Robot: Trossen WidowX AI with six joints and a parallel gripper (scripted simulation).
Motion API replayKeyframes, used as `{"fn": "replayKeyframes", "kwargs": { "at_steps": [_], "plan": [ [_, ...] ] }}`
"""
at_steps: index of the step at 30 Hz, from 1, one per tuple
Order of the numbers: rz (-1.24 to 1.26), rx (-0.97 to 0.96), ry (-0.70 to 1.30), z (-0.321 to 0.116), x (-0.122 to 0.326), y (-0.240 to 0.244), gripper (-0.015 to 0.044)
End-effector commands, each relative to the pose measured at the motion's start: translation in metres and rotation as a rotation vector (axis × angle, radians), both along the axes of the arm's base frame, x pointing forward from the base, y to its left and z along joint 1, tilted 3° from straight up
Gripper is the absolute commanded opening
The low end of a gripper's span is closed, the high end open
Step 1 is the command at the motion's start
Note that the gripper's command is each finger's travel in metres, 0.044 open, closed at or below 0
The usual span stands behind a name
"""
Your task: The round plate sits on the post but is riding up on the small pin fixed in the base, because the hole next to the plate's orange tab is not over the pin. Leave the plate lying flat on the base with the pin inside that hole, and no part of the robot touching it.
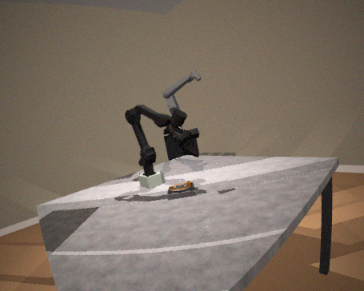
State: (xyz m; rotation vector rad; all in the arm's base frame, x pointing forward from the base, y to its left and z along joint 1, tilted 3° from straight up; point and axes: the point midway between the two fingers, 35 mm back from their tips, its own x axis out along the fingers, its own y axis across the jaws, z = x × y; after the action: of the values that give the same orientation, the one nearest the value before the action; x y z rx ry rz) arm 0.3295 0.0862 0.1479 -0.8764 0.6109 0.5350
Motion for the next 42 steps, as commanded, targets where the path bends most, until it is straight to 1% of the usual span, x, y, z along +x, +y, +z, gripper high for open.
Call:
{"fn": "replayKeyframes", "kwargs": {
  "at_steps": [1,3,7,9,22,31,42],
  "plan": [
    [-0.464,0.214,0.472,-0.051,-0.024,-0.015,0.0],
    [-0.519,0.227,0.515,-0.054,-0.027,-0.016,0.0],
    [-0.86,0.269,0.741,-0.071,-0.05,-0.025,0.0],
    [-0.923,0.27,0.776,-0.073,-0.054,-0.027,0.0],
    [-0.923,0.27,0.775,-0.073,-0.049,-0.026,0.0],
    [-0.923,0.27,0.776,-0.119,-0.045,-0.025,0.0],
    [-0.923,0.271,0.775,-0.12,-0.039,-0.025,0.0]
  ]
}}
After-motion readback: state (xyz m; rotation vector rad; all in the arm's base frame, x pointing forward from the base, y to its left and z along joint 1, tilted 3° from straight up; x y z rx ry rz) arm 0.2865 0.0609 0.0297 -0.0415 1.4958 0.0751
